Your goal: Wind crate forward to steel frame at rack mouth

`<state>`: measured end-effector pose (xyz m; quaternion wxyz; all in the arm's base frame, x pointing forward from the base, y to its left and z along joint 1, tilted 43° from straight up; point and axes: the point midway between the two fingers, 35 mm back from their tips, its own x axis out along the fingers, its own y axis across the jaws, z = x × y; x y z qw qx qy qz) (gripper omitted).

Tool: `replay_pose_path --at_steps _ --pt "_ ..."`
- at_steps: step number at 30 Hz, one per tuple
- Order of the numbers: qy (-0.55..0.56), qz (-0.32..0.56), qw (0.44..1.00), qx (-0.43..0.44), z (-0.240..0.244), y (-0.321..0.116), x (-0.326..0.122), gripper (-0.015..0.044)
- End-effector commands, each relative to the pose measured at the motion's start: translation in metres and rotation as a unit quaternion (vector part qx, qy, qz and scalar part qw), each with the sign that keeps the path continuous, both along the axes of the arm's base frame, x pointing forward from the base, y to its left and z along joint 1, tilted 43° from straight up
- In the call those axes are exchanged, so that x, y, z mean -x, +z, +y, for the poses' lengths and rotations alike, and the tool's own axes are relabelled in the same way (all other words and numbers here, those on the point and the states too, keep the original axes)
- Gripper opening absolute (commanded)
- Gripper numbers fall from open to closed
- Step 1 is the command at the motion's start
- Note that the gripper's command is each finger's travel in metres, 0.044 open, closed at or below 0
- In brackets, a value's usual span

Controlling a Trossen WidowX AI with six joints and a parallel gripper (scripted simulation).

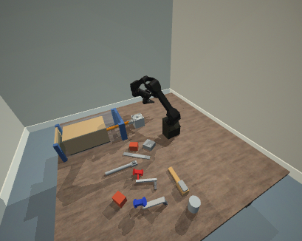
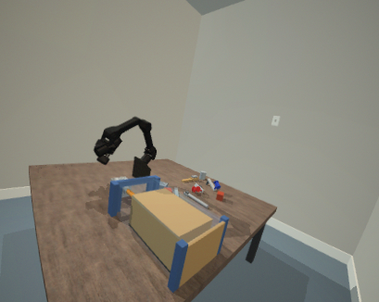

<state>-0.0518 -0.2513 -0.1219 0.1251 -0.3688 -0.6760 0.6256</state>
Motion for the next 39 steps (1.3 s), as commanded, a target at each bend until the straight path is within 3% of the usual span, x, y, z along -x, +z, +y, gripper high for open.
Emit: replay_pose_path --at_steps 1,6,22,31,39 --pt "0.002 0.000 1.000 0.000 0.000 0.000 0.000 0.0426" --pt "0.048 -0.019 0.999 0.016 -0.011 0.008 -0.021 0.0440" --pt "0.126 -0.239 0.950 0.153 -0.015 0.043 -0.215 0.0440" --pt "0.184 -0.406 0.875 0.187 0.025 0.079 -0.332 0.0440" --pt "0.224 -0.495 0.820 0.178 0.074 0.110 -0.391 0.0440"
